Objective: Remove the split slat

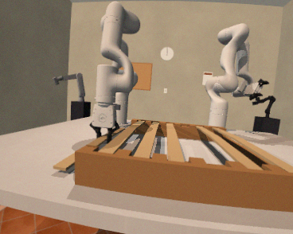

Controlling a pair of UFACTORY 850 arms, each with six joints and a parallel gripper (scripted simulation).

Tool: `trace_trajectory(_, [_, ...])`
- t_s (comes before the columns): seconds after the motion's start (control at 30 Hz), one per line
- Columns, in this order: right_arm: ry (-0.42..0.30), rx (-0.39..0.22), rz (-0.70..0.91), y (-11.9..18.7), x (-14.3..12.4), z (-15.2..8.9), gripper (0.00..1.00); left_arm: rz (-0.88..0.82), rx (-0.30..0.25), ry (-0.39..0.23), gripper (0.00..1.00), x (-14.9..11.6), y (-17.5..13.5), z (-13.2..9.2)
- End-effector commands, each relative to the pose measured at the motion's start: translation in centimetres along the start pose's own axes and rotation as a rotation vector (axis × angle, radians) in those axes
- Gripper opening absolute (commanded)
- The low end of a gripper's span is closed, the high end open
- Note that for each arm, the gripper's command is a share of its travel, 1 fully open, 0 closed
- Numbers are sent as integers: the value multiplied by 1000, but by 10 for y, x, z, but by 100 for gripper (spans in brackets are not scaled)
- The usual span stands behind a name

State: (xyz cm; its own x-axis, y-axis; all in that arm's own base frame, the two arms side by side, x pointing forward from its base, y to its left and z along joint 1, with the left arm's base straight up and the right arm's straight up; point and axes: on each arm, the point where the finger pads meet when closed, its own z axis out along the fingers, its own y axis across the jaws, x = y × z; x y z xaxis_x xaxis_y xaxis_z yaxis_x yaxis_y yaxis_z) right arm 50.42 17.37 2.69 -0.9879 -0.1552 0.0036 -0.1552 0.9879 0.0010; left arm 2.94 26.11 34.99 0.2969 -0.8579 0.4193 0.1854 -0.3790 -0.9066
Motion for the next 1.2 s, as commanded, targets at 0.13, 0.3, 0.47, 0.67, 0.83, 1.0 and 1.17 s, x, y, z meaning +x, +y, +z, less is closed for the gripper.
trace_trajectory(0.13, [-4, -1, 0, 0, -2, -1, 0, 1, 0, 0, 100, 0, 0, 0])
trace_trajectory(0.3, [-4, -1, 0, 0, -2, -1, 0, 1, 0, 0, 100, 0, 0, 0])
trace_trajectory(0.47, [-2, 1, 2, 0, -2, 1, 0, 1, 0, 0, 100, 0, 0, 0])
trace_trajectory(0.67, [-2, 1, 2, 0, -2, 1, 0, 1, 0, 0, 100, 0, 0, 0])
trace_trajectory(0.83, [-2, 1, 2, 0, -2, 1, 0, 1, 0, 0, 100, 0, 0, 0])
trace_trajectory(1.0, [-2, 1, 2, 0, -2, 3, 0, 1, 0, 0, 100, 0, 0, 0])
trace_trajectory(1.17, [-2, 1, 2, 0, -2, 3, 0, 1, 0, 0, 100, 0, 0, 0])
